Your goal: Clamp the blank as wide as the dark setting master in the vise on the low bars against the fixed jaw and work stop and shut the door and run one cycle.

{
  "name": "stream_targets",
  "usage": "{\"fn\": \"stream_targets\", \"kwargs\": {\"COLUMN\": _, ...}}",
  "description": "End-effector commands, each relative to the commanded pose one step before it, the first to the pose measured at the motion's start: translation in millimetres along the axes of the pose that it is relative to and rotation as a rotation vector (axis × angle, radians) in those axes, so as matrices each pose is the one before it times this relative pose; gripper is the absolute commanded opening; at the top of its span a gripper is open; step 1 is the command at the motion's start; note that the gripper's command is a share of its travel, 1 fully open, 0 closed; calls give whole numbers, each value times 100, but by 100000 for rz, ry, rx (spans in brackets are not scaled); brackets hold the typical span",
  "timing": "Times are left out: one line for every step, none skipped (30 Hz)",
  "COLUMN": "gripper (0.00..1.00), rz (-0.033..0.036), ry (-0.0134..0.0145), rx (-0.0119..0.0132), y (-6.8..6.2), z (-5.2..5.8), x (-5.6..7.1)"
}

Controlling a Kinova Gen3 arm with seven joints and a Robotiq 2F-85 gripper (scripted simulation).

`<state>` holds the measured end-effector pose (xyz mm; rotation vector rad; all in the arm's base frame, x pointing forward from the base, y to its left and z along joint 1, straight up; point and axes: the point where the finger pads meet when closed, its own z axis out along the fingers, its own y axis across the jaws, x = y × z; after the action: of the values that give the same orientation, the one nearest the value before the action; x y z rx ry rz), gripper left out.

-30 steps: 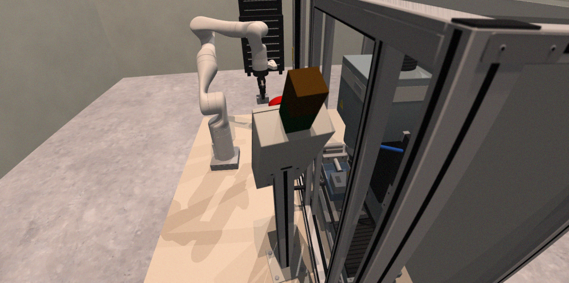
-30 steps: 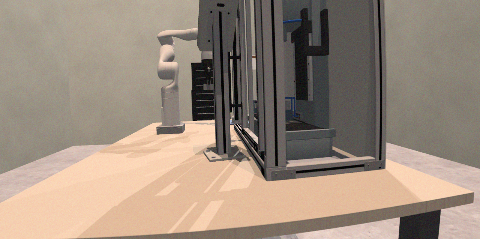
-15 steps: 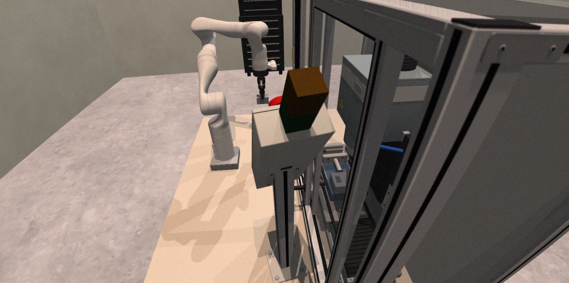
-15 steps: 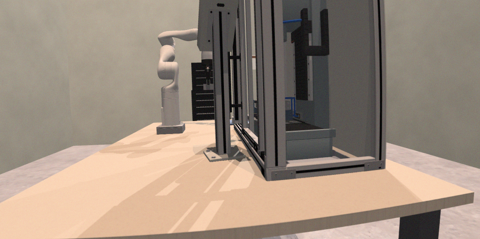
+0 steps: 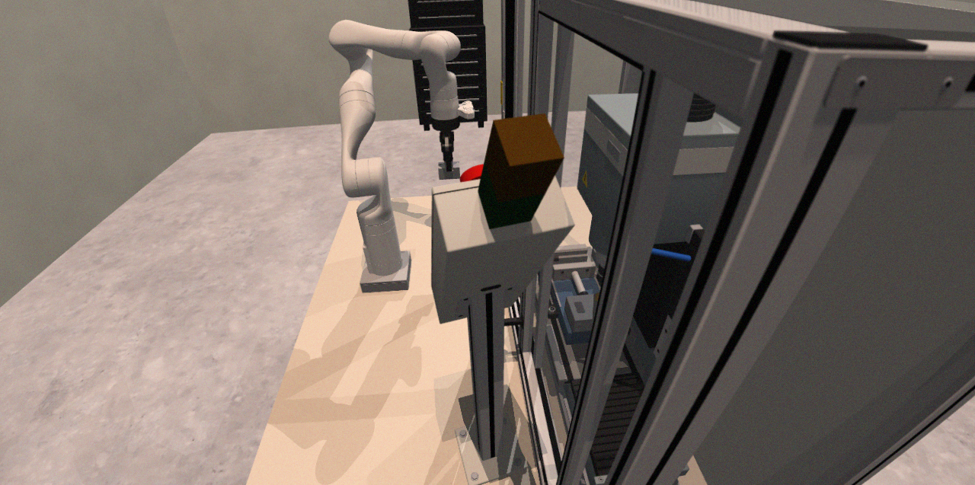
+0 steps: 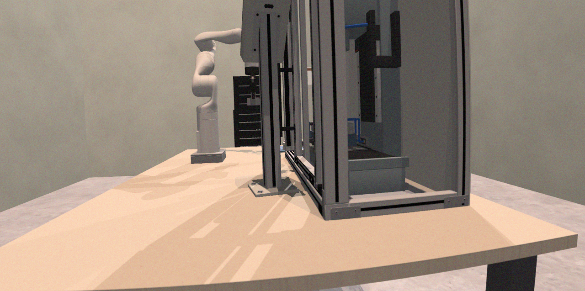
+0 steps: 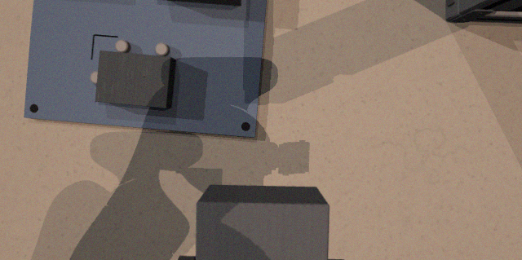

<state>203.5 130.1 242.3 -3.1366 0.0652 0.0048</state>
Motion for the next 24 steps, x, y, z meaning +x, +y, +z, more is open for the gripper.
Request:
{"fn": "stream_targets", "kwargs": {"gripper": 10, "rz": -335, "ry": 429, "rx": 27, "y": 368, "z": -128, "x": 159}}
{"fn": "stream_targets", "kwargs": {"gripper": 10, "rz": 0, "ry": 0, "rx": 0, "y": 0, "z": 0, "x": 0}}
{"fn": "stream_targets", "kwargs": {"gripper": 10, "rz": 310, "ry": -301, "rx": 125, "y": 553, "z": -328, "x": -124}}
{"fn": "stream_targets", "kwargs": {"gripper": 10, "rz": -78, "ry": 76, "rx": -36, "y": 912, "z": -410, "x": 6}}
{"fn": "stream_targets", "kwargs": {"gripper": 10, "rz": -78, "ry": 76, "rx": -36, "y": 912, "z": -410, "x": 6}}
{"fn": "stream_targets", "kwargs": {"gripper": 10, "rz": -78, "ry": 76, "rx": -36, "y": 912, "z": -409, "x": 5}}
{"fn": "stream_targets", "kwargs": {"gripper": 10, "rz": -78, "ry": 76, "rx": -36, "y": 913, "z": -409, "x": 5}}
{"fn": "stream_targets", "kwargs": {"gripper": 10, "rz": 0, "ry": 0, "rx": 0, "y": 0, "z": 0, "x": 0}}
{"fn": "stream_targets", "kwargs": {"gripper": 10, "rz": 0, "ry": 0, "rx": 0, "y": 0, "z": 0, "x": 0}}
{"fn": "stream_targets", "kwargs": {"gripper": 10, "rz": 0, "ry": 0, "rx": 0, "y": 0, "z": 0, "x": 0}}
{"fn": "stream_targets", "kwargs": {"gripper": 10, "rz": 0, "ry": 0, "rx": 0, "y": 0, "z": 0, "x": 0}}
{"fn": "stream_targets", "kwargs": {"gripper": 10, "rz": 0, "ry": 0, "rx": 0, "y": 0, "z": 0, "x": 0}}
{"fn": "stream_targets", "kwargs": {"gripper": 10, "rz": 0, "ry": 0, "rx": 0, "y": 0, "z": 0, "x": 0}}
{"fn": "stream_targets", "kwargs": {"gripper": 10, "rz": 0, "ry": 0, "rx": 0, "y": 0, "z": 0, "x": 0}}
{"fn": "stream_targets", "kwargs": {"gripper": 10, "rz": 0, "ry": 0, "rx": 0, "y": 0, "z": 0, "x": 0}}
{"fn": "stream_targets", "kwargs": {"gripper": 10, "rz": 0, "ry": 0, "rx": 0, "y": 0, "z": 0, "x": 0}}
{"fn": "stream_targets", "kwargs": {"gripper": 10, "rz": 0, "ry": 0, "rx": 0, "y": 0, "z": 0, "x": 0}}
{"fn": "stream_targets", "kwargs": {"gripper": 10, "rz": 0, "ry": 0, "rx": 0, "y": 0, "z": 0, "x": 0}}
{"fn": "stream_targets", "kwargs": {"gripper": 10, "rz": 0, "ry": 0, "rx": 0, "y": 0, "z": 0, "x": 0}}
{"fn": "stream_targets", "kwargs": {"gripper": 10, "rz": 554, "ry": -508, "rx": 356, "y": 528, "z": -242, "x": -233}}
{"fn": "stream_targets", "kwargs": {"gripper": 10, "rz": -138, "ry": 128, "rx": -94, "y": 911, "z": -412, "x": 16}}
{"fn": "stream_targets", "kwargs": {"gripper": 10, "rz": -138, "ry": 128, "rx": -94, "y": 912, "z": -411, "x": 15}}
{"fn": "stream_targets", "kwargs": {"gripper": 10, "rz": -138, "ry": 128, "rx": -94, "y": 912, "z": -410, "x": 14}}
{"fn": "stream_targets", "kwargs": {"gripper": 10, "rz": -138, "ry": 128, "rx": -94, "y": 912, "z": -409, "x": 13}}
